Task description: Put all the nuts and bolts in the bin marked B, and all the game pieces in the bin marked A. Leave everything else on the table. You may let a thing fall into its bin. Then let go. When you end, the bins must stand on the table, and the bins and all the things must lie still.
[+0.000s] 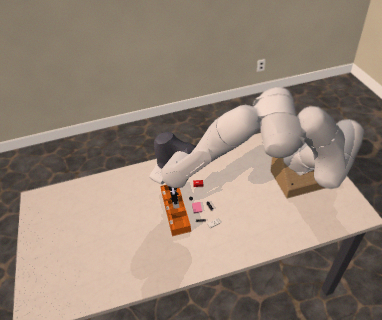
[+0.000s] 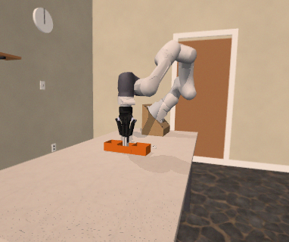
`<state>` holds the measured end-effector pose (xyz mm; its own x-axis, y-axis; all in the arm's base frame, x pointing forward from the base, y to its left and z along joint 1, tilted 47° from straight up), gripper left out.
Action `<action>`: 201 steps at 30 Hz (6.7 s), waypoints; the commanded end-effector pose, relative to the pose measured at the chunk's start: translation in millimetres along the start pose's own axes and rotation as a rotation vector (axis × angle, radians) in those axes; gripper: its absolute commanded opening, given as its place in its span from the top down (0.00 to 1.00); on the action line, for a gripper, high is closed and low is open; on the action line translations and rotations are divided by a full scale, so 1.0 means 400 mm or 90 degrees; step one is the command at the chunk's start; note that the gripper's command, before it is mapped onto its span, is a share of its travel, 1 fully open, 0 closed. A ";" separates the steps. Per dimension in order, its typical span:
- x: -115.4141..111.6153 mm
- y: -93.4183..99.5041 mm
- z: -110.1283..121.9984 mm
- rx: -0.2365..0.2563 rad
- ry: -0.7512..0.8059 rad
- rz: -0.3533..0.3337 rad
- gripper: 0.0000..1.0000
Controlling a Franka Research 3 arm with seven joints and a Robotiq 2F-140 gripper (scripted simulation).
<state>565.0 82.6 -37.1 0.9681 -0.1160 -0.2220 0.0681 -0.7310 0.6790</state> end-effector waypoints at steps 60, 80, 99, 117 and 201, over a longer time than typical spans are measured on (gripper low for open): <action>0.011 0.008 -0.002 -0.001 0.000 0.009 0.95; 0.010 0.068 -0.002 -0.001 0.000 0.009 0.95; 0.009 0.150 -0.002 -0.001 0.000 0.009 0.95; -0.035 0.150 -0.145 -0.001 0.000 0.009 0.95; -0.051 0.001 -0.203 -0.001 0.000 0.009 0.95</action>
<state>563.7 138.6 23.9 0.9690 -0.1244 -0.2135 0.0574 -0.7269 0.6844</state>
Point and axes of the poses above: the point where the finger pads meet when closed, its own y axis back along the fingers, its own z axis across the jaws, x = y × z, the point moved 6 cm from there along y, back along the fingers, and after that the axes turned 10 degrees about -y, right-handed, at the moved point
